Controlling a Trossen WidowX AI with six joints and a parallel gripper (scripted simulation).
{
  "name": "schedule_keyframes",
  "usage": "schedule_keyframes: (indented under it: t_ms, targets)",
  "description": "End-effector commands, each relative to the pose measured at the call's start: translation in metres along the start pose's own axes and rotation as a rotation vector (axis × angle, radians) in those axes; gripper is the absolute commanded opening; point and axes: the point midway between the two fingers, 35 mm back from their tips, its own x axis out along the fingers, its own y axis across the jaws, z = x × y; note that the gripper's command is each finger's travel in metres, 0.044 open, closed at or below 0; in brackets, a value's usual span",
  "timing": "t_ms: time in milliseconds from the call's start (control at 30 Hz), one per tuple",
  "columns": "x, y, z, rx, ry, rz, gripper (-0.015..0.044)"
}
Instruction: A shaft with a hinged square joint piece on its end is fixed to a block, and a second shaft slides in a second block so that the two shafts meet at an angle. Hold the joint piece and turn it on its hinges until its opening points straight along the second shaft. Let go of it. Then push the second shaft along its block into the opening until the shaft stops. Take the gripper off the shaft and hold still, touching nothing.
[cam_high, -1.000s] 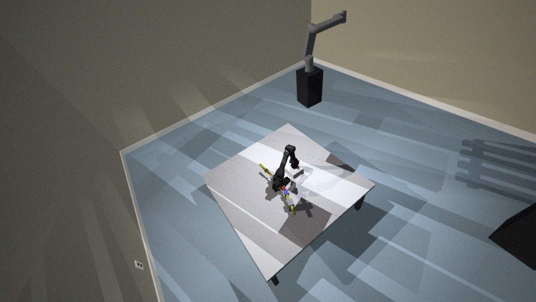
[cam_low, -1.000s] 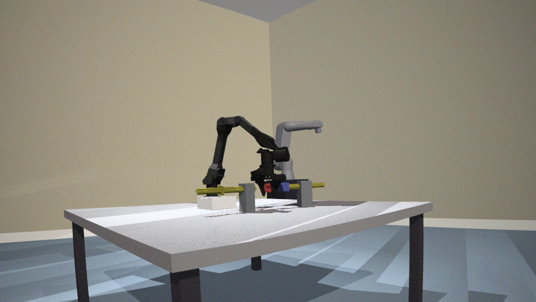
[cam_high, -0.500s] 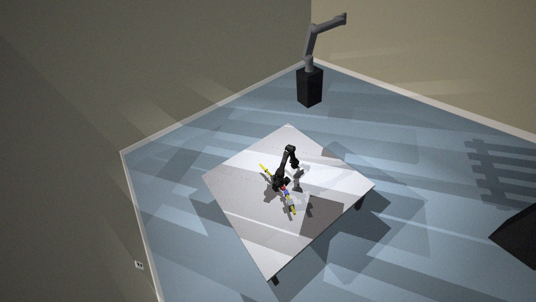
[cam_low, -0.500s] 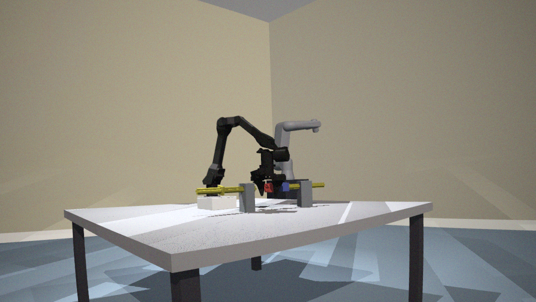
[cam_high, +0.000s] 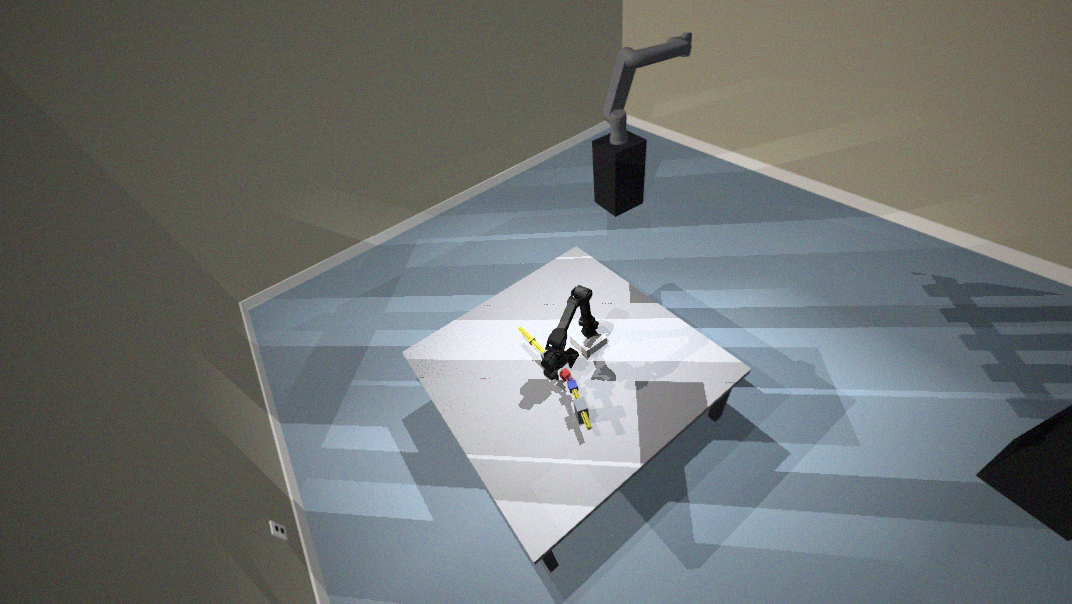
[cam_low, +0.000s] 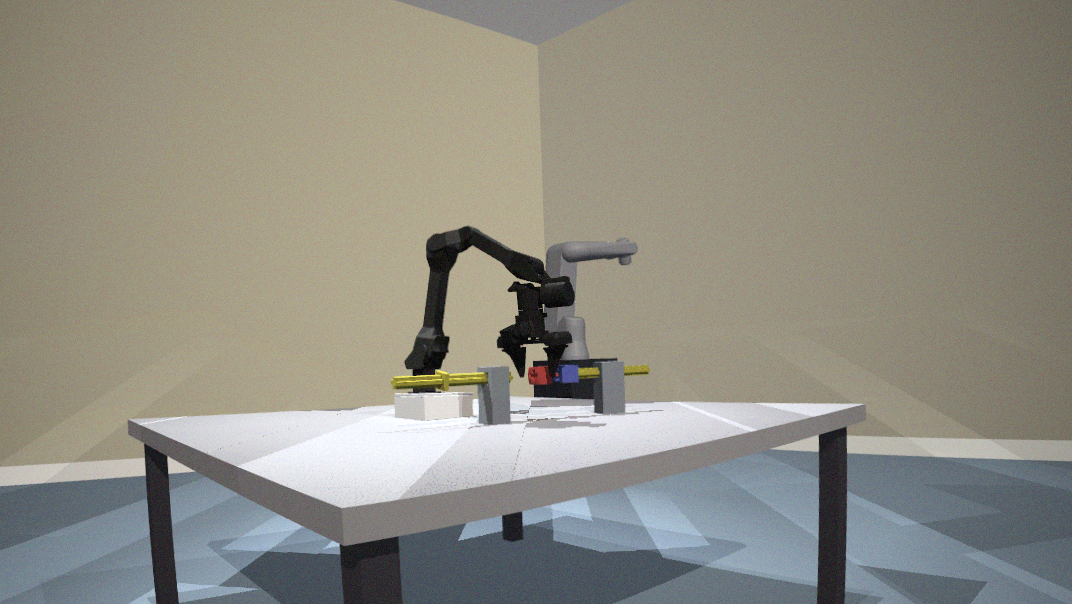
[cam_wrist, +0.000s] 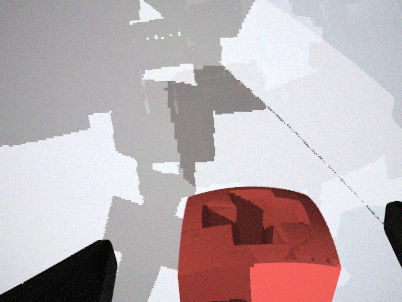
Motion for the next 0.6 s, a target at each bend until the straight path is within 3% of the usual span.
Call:
schedule_keyframes:
  t_ms: [0,567]
  targets:
    - [-0.011,0.004,-0.002,-0.112,-0.005,0.004,0.044]
    - [-0.063,0.009,-0.009,-0.701,-0.038,-0.015,0.044]
